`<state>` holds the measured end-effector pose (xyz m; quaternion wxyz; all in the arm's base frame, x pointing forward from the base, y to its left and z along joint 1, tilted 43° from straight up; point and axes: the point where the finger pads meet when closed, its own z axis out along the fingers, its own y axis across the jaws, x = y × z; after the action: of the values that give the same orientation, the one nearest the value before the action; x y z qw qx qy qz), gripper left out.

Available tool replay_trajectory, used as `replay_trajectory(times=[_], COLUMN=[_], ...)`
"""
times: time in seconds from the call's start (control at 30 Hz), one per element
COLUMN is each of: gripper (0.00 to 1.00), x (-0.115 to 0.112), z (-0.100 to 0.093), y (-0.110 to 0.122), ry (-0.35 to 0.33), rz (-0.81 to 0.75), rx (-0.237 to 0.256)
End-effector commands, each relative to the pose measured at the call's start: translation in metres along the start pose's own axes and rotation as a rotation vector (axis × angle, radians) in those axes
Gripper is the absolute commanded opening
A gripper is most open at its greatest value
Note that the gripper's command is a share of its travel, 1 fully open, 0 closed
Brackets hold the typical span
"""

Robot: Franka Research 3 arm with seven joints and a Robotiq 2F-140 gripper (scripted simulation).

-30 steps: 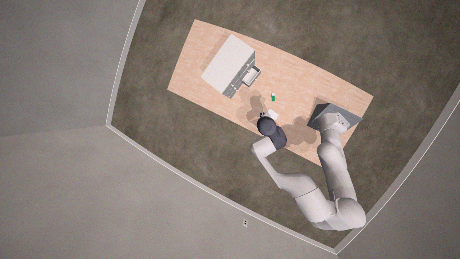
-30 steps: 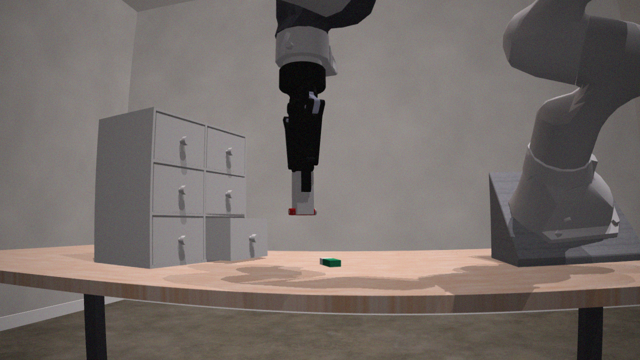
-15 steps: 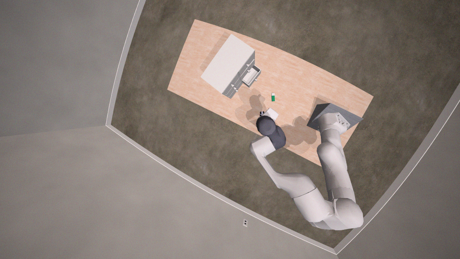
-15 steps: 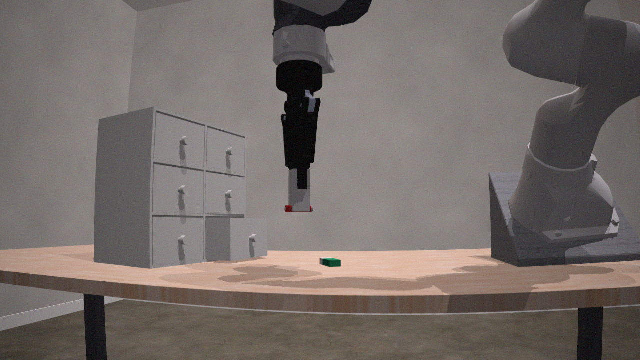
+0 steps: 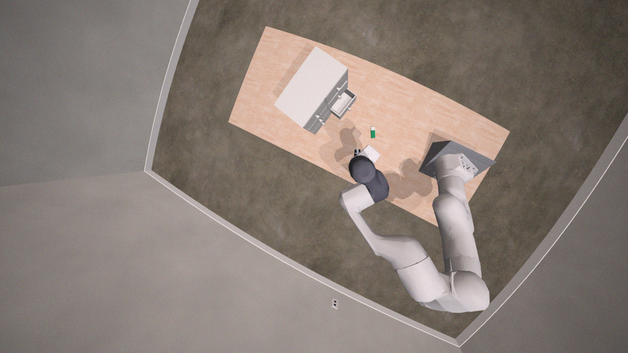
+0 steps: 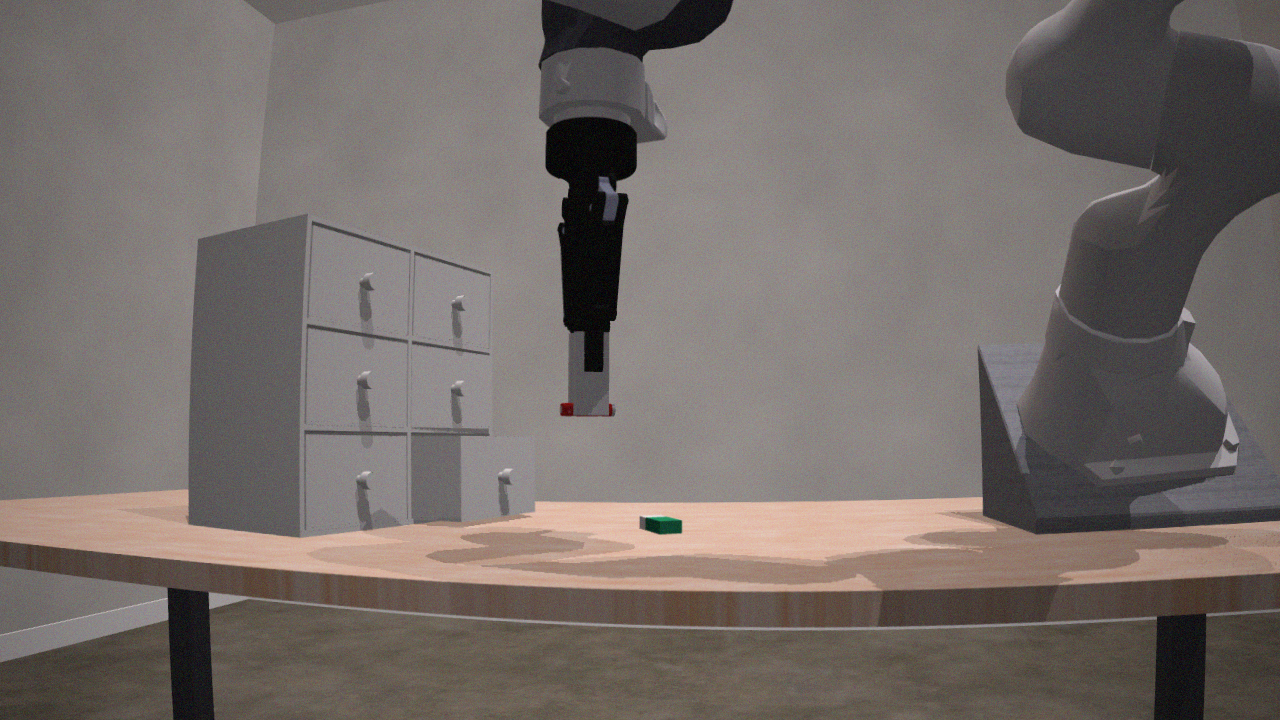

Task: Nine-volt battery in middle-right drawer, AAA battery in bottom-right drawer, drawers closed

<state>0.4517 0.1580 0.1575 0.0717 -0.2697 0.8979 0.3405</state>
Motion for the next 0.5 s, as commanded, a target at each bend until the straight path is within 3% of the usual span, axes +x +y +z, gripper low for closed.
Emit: replay_trajectory(times=[0.0, 0.47], gripper=[0.03, 0.03], x=[-0.002, -0.004], z=[-0.002, -0.006], y=[-0.001, -0.018], ry=[-0.004, -0.003], rz=[0.026, 0.083], rx=[-0.002, 0.018])
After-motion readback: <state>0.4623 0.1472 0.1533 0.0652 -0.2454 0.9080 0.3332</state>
